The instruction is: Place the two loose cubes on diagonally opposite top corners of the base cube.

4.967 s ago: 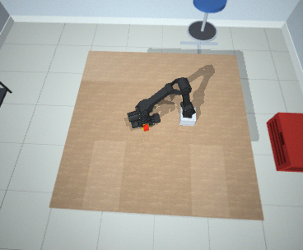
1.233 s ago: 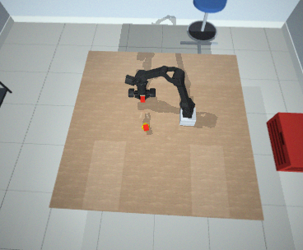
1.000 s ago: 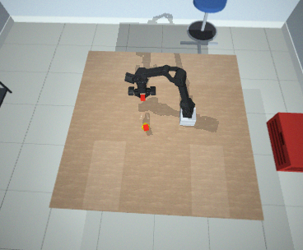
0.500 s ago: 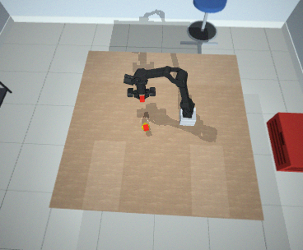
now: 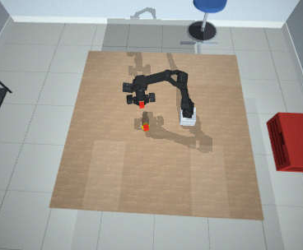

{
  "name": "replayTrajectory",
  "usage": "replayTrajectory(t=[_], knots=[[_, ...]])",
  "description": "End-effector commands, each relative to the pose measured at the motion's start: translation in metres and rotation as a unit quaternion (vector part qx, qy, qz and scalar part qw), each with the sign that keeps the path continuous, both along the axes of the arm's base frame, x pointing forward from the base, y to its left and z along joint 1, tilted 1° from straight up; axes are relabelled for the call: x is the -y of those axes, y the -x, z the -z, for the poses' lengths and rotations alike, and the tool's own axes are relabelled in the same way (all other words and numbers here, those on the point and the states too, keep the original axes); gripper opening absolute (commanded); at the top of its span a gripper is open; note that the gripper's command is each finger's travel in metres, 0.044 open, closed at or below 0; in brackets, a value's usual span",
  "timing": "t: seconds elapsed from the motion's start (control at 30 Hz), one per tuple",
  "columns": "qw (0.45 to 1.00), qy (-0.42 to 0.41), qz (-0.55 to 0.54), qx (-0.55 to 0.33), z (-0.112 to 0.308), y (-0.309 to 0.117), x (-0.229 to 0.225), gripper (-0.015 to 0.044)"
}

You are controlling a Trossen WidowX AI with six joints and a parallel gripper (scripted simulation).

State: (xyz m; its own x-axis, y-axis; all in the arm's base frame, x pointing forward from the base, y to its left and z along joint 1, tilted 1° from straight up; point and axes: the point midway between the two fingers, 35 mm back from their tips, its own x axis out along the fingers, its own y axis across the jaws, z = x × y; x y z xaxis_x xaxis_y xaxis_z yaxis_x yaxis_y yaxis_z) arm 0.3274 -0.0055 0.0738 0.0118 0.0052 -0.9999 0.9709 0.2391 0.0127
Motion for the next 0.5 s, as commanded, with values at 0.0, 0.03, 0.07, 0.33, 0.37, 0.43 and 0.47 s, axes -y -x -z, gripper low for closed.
replayTrajectory(t=[0.0, 0.03, 0.07, 0.33, 0.37, 0.43, 0.47], knots=[[1.000, 0.000, -0.007, 0.002, 0.000, 0.003, -0.013, 0.0105], [1.000, 0.000, -0.009, 0.002, 0.000, 0.003, -0.016, 0.0105], [1.000, -0.001, -0.011, 0.002, 0.000, 0.004, -0.019, 0.0105], [1.000, -0.002, -0.028, 0.002, 0.001, 0.011, -0.044, 0.0105], [1.000, -0.002, -0.030, 0.002, 0.001, 0.012, -0.047, 0.0105], [0.999, -0.002, -0.034, 0.002, 0.001, 0.014, -0.053, 0.0105], [0.999, -0.002, -0.036, 0.002, 0.001, 0.015, -0.056, 0.0105]])
